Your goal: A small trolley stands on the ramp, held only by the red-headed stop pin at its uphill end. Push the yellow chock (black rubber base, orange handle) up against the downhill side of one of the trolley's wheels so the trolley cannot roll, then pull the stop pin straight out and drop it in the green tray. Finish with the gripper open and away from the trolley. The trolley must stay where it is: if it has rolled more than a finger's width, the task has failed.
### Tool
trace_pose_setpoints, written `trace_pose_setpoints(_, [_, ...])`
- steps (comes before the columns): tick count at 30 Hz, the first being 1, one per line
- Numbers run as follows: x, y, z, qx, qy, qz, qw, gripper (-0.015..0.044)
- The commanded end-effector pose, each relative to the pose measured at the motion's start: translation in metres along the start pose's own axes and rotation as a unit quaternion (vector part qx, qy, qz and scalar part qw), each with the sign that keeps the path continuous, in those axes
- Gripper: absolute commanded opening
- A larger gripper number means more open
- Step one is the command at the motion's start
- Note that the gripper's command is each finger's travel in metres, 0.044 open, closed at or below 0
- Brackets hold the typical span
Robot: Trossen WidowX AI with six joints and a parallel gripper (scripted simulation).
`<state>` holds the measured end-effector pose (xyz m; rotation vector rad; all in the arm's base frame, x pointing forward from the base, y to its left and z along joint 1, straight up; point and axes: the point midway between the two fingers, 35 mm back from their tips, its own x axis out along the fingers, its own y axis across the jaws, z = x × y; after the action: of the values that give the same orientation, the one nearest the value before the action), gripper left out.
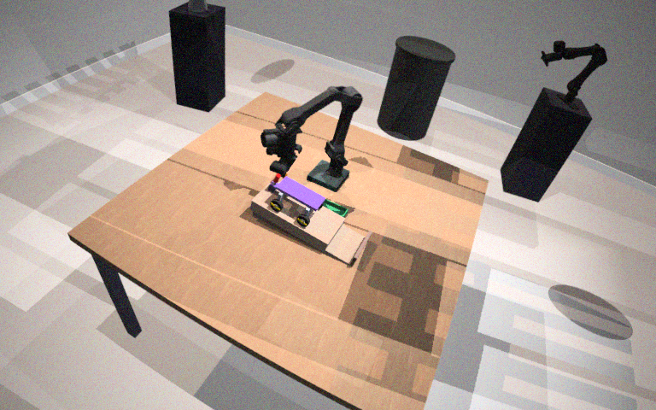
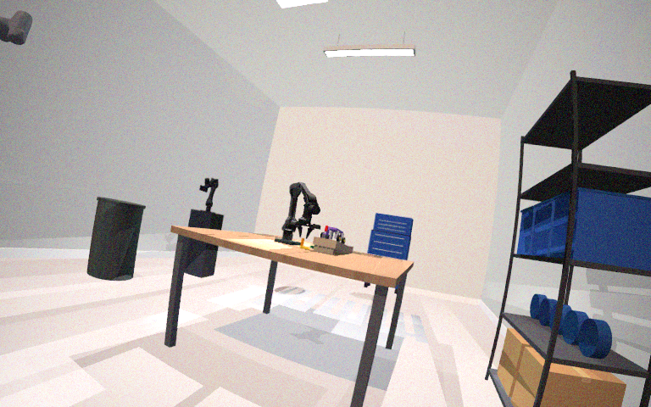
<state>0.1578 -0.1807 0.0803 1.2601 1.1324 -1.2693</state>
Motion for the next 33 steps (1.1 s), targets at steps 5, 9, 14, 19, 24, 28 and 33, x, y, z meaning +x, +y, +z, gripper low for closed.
trace_pose_setpoints(5, [0.014,-0.001,-0.003,-0.001,0.005,-0.002,1.0,0.019])
trace_pose_setpoints(9, [0.015,-0.001,-0.003,-0.001,0.005,-0.002,1.0,0.019])
trace_pose_setpoints(14, [0.017,-0.001,-0.003,-0.001,0.005,-0.002,1.0,0.019])
trace_pose_setpoints(19, [0.025,-0.001,-0.002,-0.001,0.005,-0.002,1.0,0.019])
trace_pose_setpoints(24, [0.033,-0.001,-0.003,-0.001,0.005,-0.002,1.0,0.019])
trace_pose_setpoints(28, [0.039,-0.002,-0.003,-0.001,0.005,-0.002,1.0,0.019])
trace_pose_setpoints(33, [0.037,-0.001,-0.001,-0.001,0.001,-0.001,1.0,0.0164])
